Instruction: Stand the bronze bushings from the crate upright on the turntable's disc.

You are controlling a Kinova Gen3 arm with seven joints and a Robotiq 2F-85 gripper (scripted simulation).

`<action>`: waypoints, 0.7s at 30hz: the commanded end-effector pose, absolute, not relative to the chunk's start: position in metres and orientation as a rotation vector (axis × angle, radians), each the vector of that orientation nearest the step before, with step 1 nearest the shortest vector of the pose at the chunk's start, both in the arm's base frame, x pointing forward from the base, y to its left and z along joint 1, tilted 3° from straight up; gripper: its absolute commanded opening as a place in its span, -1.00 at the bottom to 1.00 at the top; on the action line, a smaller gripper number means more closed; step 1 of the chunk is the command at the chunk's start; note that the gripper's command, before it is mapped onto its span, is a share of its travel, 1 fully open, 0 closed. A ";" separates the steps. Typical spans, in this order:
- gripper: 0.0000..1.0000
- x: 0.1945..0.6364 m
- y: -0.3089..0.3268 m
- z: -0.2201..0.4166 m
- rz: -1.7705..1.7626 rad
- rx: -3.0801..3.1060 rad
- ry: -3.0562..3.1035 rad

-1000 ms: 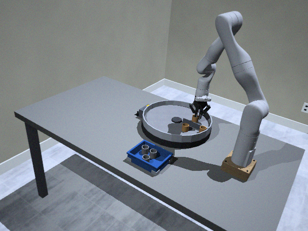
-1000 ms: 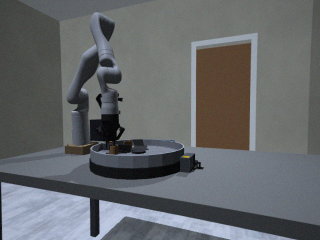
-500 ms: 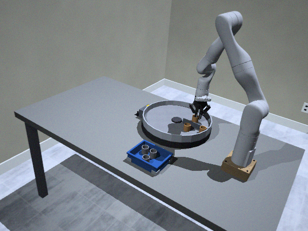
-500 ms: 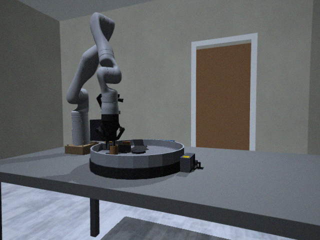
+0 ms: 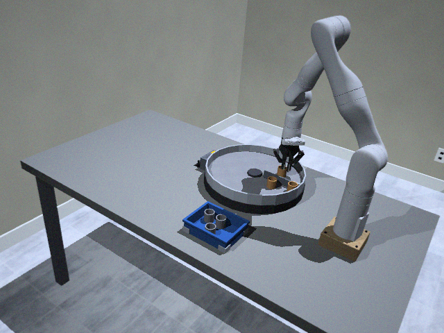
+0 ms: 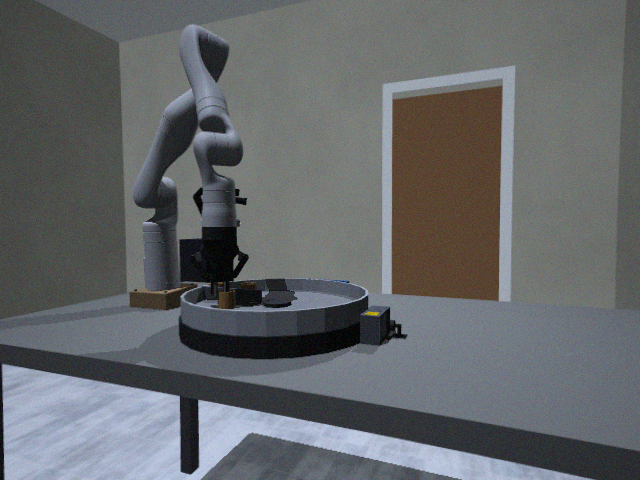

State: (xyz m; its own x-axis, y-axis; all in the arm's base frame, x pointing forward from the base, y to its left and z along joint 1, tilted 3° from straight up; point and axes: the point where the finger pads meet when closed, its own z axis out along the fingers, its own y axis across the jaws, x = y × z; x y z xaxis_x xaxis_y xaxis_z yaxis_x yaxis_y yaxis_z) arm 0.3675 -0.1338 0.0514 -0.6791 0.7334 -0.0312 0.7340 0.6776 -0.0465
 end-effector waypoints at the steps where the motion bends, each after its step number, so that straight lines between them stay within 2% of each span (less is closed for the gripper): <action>1: -0.73 0.371 -0.133 0.062 -0.081 1.247 2.862; 8: -0.73 0.371 -0.131 0.091 -0.081 1.247 2.862; 21: -0.73 0.371 -0.131 0.094 -0.081 1.247 2.862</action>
